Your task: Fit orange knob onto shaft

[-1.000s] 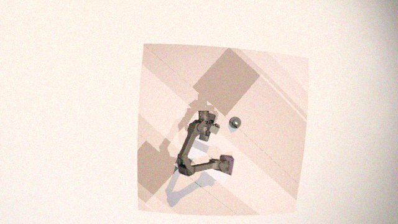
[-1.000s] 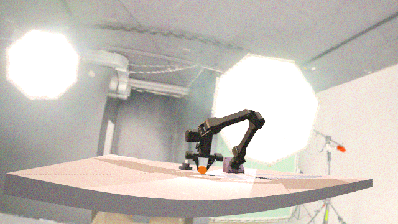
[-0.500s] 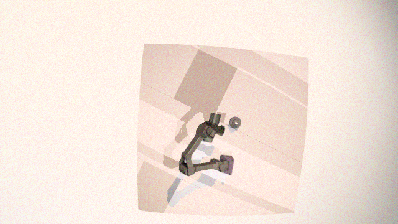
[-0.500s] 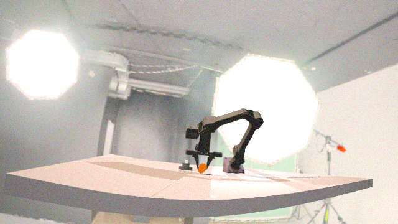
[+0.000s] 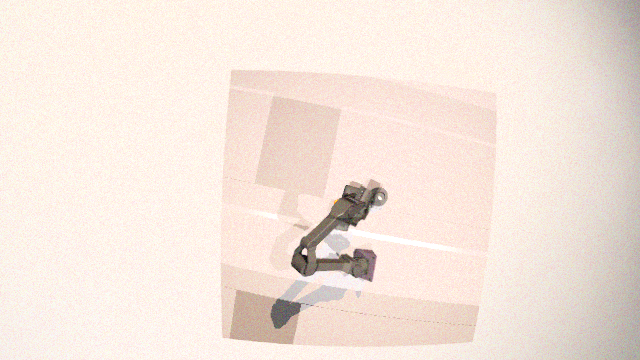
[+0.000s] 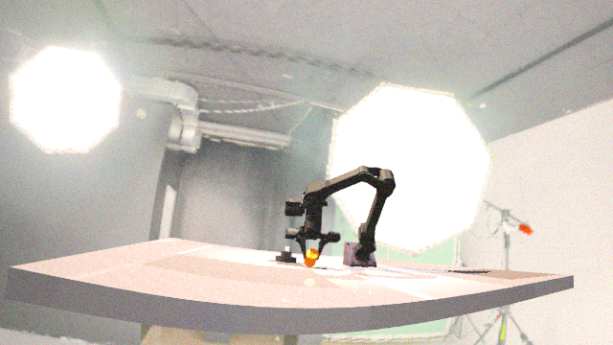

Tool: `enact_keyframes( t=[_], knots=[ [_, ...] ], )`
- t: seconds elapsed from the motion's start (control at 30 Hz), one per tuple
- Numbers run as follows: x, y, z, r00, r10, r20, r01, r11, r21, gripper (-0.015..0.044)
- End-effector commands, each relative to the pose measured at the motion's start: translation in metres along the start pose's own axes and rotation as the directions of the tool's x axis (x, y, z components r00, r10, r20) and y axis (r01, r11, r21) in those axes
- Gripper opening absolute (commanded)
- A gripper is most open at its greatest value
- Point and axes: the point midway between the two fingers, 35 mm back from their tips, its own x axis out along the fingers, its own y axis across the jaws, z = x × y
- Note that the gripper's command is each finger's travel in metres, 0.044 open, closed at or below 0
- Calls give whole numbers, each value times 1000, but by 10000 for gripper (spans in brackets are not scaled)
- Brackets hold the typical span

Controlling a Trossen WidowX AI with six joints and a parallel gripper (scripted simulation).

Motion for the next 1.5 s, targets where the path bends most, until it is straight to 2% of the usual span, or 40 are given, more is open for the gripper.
enact_keyframes(
  t=[0.0, 0.6, 0.97, 1.07, 1.47],
  knots=[
    [-2, -1, 5, 997, 2, -73, -2, 1000, 3, 180],
    [-6, -1, 24, 928, 3, -372, -1, 1000, 6, 180],
    [-7, -1, 28, 926, 4, -379, -1, 1000, 9, 180],
    [-7, -1, 27, 926, 4, -377, 0, 1000, 10, 259],
    [-7, -1, 27, 926, 4, -377, 0, 1000, 10, 260]
  ],
)
